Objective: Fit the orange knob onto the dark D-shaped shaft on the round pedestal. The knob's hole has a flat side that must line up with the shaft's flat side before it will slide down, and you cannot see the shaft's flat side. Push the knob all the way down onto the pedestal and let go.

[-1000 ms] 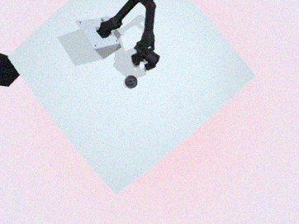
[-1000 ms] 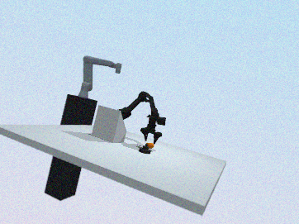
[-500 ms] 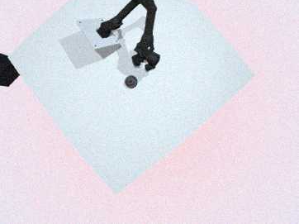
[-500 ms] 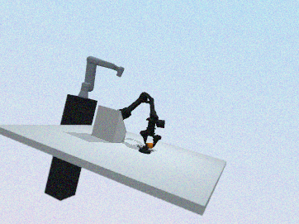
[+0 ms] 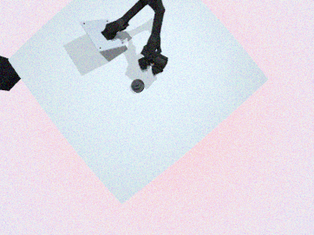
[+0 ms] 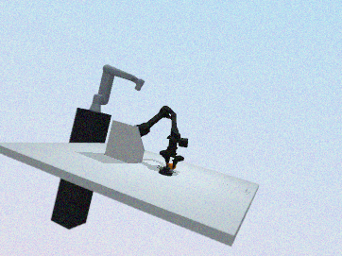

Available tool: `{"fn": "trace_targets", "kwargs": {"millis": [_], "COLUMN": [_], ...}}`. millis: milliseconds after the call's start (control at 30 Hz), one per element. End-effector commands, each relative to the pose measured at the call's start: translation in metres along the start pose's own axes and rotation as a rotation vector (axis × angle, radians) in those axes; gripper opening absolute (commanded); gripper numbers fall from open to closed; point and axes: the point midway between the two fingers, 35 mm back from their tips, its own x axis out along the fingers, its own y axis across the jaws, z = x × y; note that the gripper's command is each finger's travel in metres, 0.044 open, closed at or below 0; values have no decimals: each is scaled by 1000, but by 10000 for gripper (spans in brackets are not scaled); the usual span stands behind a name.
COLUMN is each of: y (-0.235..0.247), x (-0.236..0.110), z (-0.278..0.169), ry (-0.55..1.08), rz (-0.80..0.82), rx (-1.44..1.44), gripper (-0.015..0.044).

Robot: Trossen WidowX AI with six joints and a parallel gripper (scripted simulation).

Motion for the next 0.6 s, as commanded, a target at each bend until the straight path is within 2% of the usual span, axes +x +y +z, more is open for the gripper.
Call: {"fn": "trace_targets", "kwargs": {"millis": [0, 167, 467, 567], "y": [0, 0, 0, 0], "x": [0, 0, 0, 0], "z": [1, 1, 1, 1], "ry": [-4, -4, -4, -4], "rz": [3, 3, 3, 3], "rx": [5, 5, 5, 5], "gripper": [240, 240, 180, 179]}}
